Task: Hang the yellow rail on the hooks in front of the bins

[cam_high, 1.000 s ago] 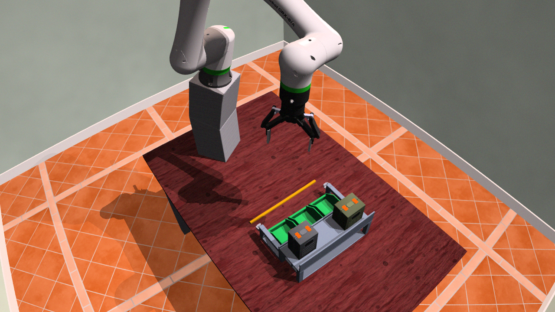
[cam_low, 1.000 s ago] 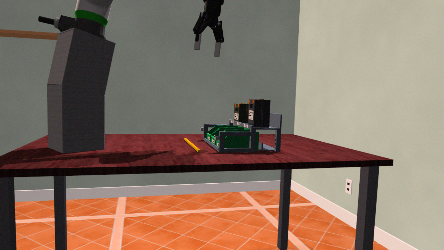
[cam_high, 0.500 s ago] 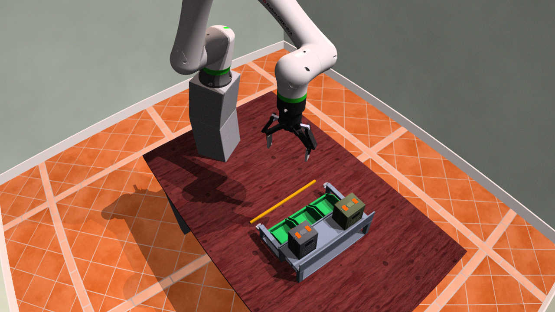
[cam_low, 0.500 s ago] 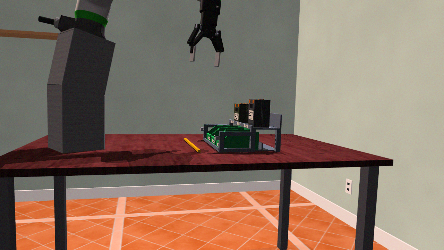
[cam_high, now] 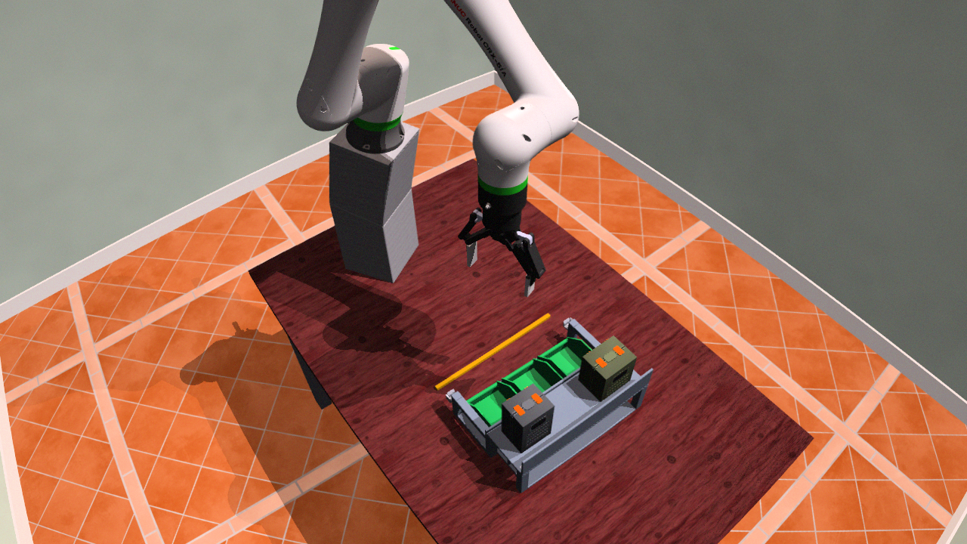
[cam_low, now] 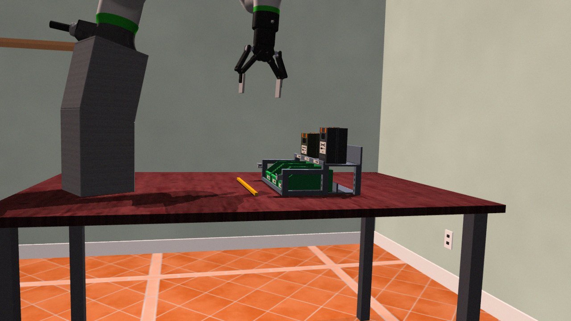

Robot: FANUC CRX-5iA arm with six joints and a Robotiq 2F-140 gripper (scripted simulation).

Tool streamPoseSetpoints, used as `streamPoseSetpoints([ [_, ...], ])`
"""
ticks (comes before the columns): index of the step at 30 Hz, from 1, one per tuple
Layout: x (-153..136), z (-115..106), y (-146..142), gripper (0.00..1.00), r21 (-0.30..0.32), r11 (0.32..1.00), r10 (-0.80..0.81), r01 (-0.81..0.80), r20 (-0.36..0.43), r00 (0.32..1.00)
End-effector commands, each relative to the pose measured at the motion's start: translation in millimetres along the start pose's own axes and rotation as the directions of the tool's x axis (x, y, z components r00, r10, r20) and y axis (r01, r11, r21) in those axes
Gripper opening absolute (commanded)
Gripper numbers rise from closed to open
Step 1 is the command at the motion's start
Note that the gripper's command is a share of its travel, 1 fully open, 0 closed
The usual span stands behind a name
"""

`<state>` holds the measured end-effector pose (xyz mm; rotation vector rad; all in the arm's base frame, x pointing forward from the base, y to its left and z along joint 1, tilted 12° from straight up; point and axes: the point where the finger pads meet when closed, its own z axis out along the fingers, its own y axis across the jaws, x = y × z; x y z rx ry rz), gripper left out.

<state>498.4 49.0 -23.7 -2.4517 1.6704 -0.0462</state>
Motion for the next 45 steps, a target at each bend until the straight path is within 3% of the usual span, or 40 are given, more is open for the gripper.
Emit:
streamPoseSetpoints([
  [1, 0, 3, -1, 1.00, 0.005, 1.000, 0.009, -0.009, -0.009, 1.000],
  [7, 0, 3, -1, 1.00, 0.005, 1.000, 0.009, -0.009, -0.009, 1.000],
  [12, -4, 52, 5, 1.00, 0.036, 0.978, 0.205, -0.205, -0.012, 0.979],
  [24, -4, 52, 5, 1.00, 0.036, 0.978, 0.205, -0.205, -0.012, 0.979],
  [29, -9, 102, 10, 1.00, 0.051, 0.953, 0.299, -0.298, -0.011, 0.954],
  [41, -9, 102, 10, 1.00, 0.051, 0.953, 0.299, -0.298, -0.011, 0.954],
  [45, -13, 141, 15, 1.00, 0.051, 0.953, 0.299, -0.298, -0.011, 0.954],
])
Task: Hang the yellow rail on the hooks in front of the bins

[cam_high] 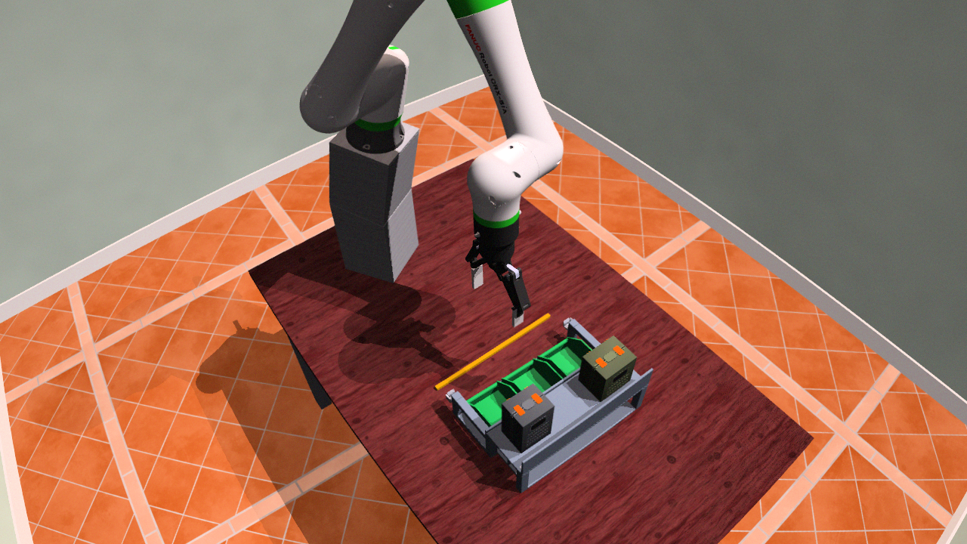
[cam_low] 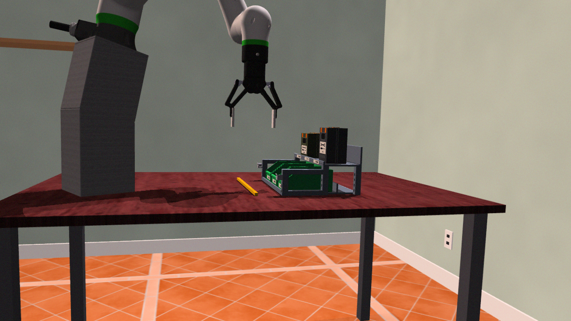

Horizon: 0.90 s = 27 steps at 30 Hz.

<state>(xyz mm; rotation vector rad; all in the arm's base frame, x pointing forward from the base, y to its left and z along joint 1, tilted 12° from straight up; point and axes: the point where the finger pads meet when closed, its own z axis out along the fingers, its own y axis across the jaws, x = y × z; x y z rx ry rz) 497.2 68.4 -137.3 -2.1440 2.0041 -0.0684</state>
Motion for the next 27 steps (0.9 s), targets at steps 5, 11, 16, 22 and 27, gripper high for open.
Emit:
streamPoseSetpoints([
  [5, -2, 37, 6, 1.00, 0.001, 1.000, 0.000, 0.000, 0.000, 1.000],
  [11, -2, 37, 6, 1.00, 0.001, 1.000, 0.000, 0.000, 0.000, 1.000],
  [16, -5, 78, 14, 1.00, 0.001, 1.000, 0.000, 0.000, 0.000, 1.000],
  [22, -7, 106, 19, 1.00, 0.001, 1.000, 0.000, 0.000, 0.000, 1.000],
  [27, -7, 106, 19, 1.00, 0.001, 1.000, 0.000, 0.000, 0.000, 1.000],
])
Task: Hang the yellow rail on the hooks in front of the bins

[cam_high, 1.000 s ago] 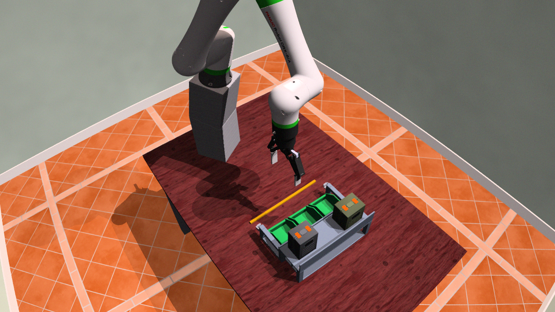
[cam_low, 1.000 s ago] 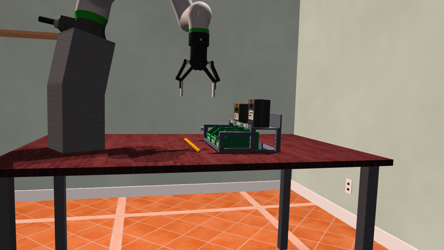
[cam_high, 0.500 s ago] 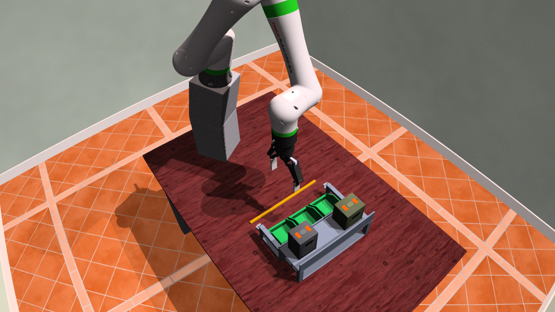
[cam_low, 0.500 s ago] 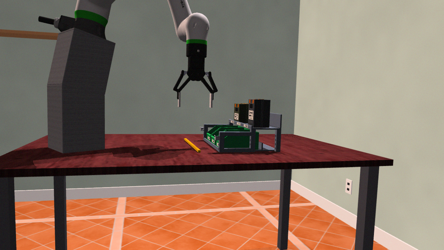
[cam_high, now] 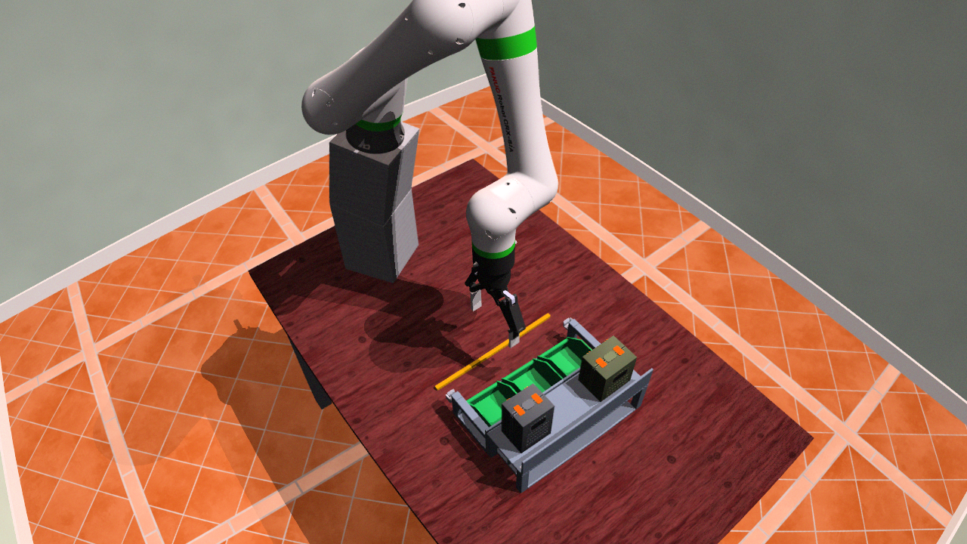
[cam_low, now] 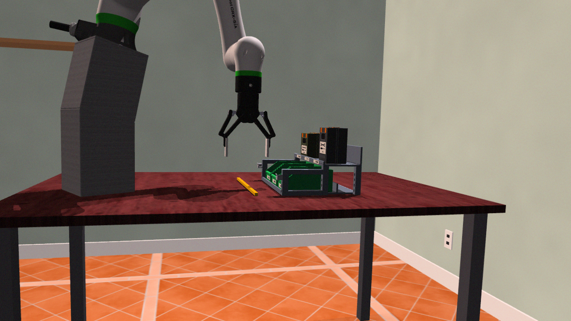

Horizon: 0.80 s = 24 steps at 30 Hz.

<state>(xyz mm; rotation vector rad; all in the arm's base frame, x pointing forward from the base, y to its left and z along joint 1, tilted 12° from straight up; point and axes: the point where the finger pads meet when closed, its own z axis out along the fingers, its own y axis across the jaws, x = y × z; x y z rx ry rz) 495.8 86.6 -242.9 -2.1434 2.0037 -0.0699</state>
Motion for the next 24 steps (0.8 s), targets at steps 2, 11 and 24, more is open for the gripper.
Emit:
streamPoseSetpoints([
  [2, 0.1, 0.4, -0.1, 1.00, 0.000, 1.000, 0.000, 0.000, 0.000, 1.000],
  [11, 0.1, 0.4, -0.1, 0.30, 0.000, 1.000, 0.000, 0.000, 0.000, 1.000],
  [24, 0.1, 0.4, -0.1, 0.30, 0.000, 1.000, 0.000, 0.000, 0.000, 1.000],
])
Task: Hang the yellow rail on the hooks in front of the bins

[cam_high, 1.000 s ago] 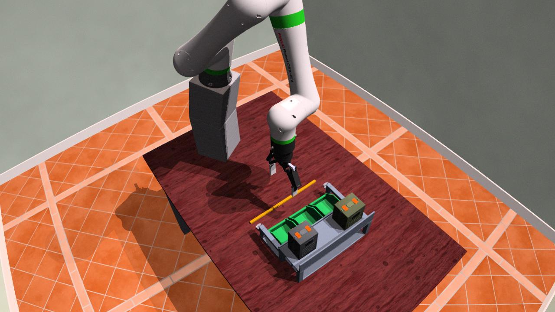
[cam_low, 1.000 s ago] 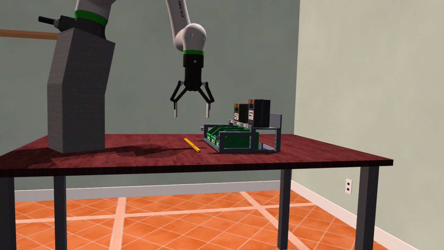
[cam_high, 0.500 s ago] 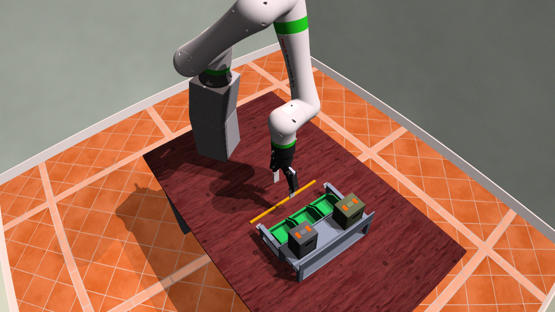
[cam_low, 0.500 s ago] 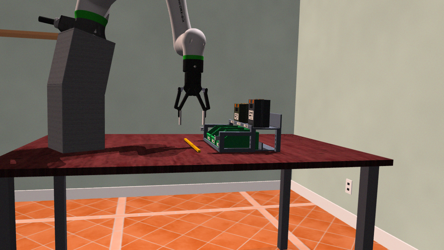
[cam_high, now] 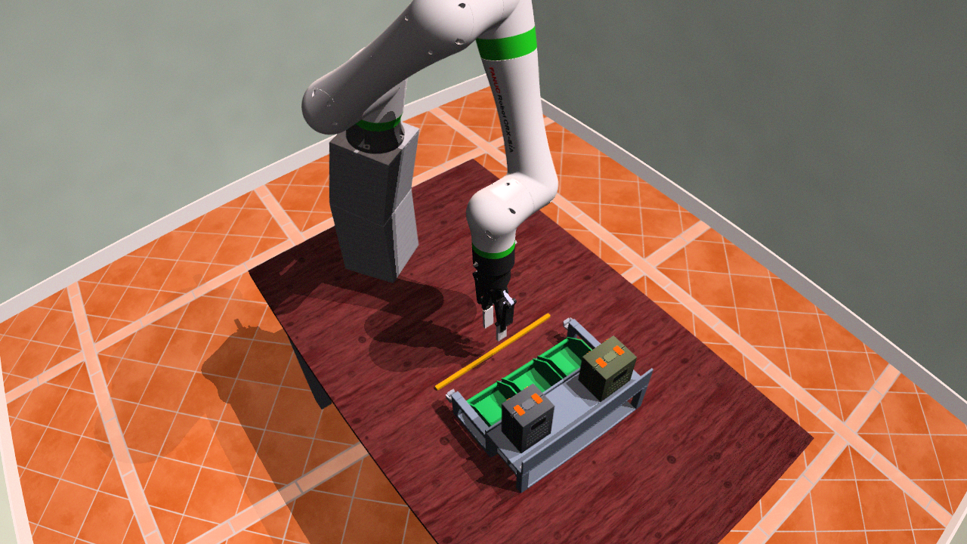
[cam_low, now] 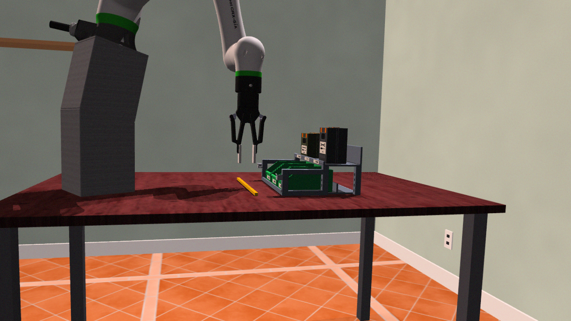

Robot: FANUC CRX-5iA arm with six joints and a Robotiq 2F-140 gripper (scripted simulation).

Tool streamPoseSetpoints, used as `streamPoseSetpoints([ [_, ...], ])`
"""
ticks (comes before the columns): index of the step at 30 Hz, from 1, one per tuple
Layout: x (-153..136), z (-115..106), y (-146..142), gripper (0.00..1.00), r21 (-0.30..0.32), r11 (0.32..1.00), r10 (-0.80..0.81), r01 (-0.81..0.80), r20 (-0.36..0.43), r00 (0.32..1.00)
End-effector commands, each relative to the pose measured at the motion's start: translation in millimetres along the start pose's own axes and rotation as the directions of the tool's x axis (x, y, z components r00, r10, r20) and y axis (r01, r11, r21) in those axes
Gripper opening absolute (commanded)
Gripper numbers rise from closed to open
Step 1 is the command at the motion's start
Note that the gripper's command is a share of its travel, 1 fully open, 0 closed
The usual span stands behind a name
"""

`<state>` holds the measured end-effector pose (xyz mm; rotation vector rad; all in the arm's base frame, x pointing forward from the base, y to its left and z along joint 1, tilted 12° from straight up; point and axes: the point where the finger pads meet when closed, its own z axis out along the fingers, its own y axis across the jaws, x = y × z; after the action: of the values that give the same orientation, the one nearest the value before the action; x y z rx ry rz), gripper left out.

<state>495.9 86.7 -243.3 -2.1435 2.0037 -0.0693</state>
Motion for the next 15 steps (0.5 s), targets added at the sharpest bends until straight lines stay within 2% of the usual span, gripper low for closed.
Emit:
streamPoseSetpoints([
  [1, 0, 0, 0, 0.30, 0.000, 1.000, 0.000, 0.000, 0.000, 1.000],
  [13, 0, 0, 0, 0.30, 0.000, 1.000, 0.000, 0.000, 0.000, 1.000],
  [15, 0, 16, 0, 0.30, 0.000, 1.000, 0.000, 0.000, 0.000, 1.000],
])
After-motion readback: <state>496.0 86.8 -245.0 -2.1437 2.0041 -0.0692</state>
